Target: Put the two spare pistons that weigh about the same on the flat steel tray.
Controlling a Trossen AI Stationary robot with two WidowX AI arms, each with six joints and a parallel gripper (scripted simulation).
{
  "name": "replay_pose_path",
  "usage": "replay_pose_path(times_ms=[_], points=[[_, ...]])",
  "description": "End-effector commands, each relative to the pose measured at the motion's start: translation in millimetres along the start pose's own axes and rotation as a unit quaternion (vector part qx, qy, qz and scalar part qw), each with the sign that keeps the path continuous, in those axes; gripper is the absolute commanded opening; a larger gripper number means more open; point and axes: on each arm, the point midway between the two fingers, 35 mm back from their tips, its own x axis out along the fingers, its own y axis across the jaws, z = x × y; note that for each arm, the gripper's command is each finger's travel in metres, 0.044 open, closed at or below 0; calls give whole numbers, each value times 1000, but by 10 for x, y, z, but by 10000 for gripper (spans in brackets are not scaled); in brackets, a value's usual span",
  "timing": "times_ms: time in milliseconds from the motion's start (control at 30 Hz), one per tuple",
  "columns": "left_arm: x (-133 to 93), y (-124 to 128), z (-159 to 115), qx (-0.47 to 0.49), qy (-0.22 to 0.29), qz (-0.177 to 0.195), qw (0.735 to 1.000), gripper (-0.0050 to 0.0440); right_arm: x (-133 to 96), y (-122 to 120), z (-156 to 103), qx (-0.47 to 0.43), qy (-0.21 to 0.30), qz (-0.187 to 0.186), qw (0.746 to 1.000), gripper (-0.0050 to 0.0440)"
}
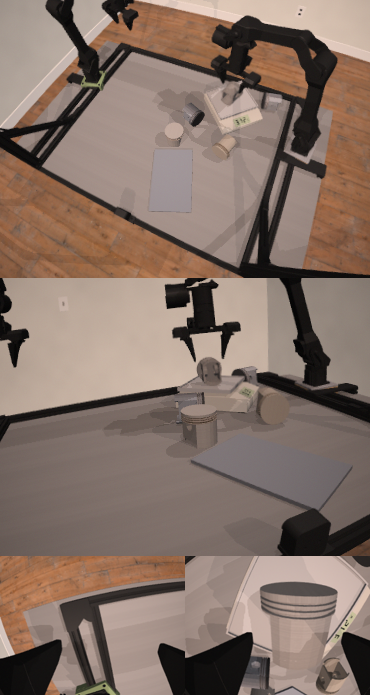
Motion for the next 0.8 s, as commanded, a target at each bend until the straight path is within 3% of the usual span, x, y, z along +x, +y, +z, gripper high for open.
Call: replay_pose_path(times_ms=[0, 767], points=[[1, -3, -1, 0, 0, -1, 1000, 440, 76, -22, -10, 1, 2, -4, 1000, 378], [1, -3, -1, 0, 0, -1, 1000, 440, 401, -25, -10, 1, 3, -4, 1000, 378]])
